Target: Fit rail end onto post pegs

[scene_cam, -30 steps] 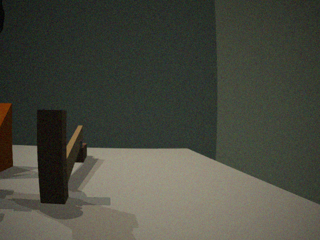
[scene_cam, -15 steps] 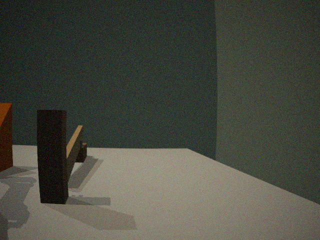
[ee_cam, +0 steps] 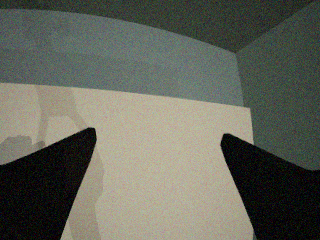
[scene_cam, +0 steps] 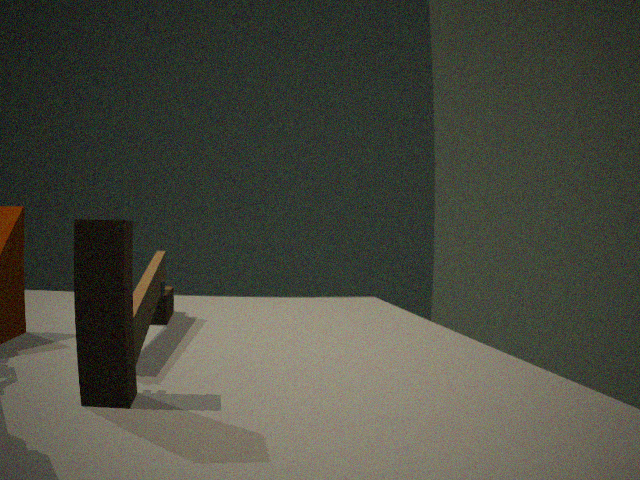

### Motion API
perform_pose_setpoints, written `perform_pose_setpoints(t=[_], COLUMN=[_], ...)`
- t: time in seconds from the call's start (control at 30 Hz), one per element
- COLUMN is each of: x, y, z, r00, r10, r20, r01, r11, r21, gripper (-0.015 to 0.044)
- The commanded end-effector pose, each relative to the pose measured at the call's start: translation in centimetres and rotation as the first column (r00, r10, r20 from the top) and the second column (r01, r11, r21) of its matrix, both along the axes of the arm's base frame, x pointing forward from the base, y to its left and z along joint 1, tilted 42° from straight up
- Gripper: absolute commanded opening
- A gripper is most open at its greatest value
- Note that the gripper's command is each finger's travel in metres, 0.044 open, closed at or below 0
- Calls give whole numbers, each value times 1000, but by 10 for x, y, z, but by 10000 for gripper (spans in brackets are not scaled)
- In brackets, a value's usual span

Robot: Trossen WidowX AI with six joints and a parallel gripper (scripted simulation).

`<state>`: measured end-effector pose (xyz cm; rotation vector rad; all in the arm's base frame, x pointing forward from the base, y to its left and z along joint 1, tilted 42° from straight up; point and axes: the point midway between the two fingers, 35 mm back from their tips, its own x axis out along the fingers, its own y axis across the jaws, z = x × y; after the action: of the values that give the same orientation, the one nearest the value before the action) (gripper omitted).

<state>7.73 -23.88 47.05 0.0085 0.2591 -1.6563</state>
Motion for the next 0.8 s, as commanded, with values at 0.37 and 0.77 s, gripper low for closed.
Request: perform_pose_setpoints(t=[0.37, 0.77], x=[208, 306], y=[39, 166], z=[-108, -214], r00=[637, 1], r10=[621, 792], r20=[-456, -611], r01=[-539, -699], r11=[782, 437], r21=[314, 566], gripper=[440, 440])
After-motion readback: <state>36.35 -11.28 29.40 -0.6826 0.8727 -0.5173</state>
